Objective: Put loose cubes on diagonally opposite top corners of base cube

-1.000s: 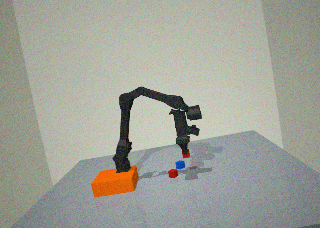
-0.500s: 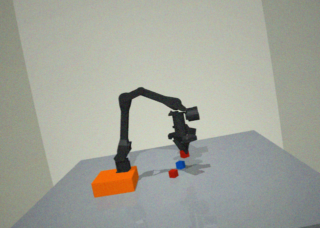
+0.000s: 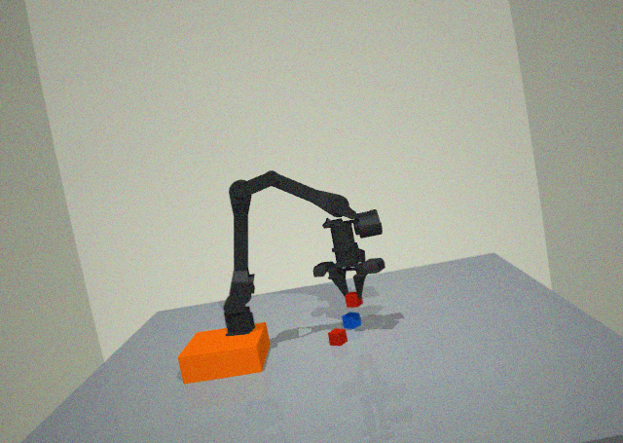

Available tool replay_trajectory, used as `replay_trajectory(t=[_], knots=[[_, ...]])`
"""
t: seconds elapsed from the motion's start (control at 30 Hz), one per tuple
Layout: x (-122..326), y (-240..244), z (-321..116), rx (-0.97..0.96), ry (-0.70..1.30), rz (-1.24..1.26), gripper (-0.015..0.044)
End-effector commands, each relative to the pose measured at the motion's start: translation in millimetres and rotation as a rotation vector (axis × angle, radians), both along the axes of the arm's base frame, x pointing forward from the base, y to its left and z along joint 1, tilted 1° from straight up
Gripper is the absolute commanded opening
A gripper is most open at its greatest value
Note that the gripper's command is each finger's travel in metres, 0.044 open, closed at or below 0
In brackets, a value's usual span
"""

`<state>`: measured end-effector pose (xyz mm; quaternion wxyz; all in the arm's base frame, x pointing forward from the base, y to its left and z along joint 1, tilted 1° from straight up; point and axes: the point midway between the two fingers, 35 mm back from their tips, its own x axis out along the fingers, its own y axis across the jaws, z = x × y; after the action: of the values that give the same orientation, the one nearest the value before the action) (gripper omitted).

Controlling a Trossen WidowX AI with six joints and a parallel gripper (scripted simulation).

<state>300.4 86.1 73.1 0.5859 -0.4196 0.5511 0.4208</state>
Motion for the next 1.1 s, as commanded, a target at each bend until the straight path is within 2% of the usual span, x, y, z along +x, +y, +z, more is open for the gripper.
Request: replay_trajectory(t=[0.0,0.23,0.8,1.07], knots=[[-9,10,-3,-0.009,-0.006,0.185,0.0105],[-20,25,-8,-0.016,-0.014,0.437,0.0105],[-20,25,-8,-0.016,-0.014,0.444,0.0105],[-20,27,-26,-0.016,-0.014,0.447,0.0105]])
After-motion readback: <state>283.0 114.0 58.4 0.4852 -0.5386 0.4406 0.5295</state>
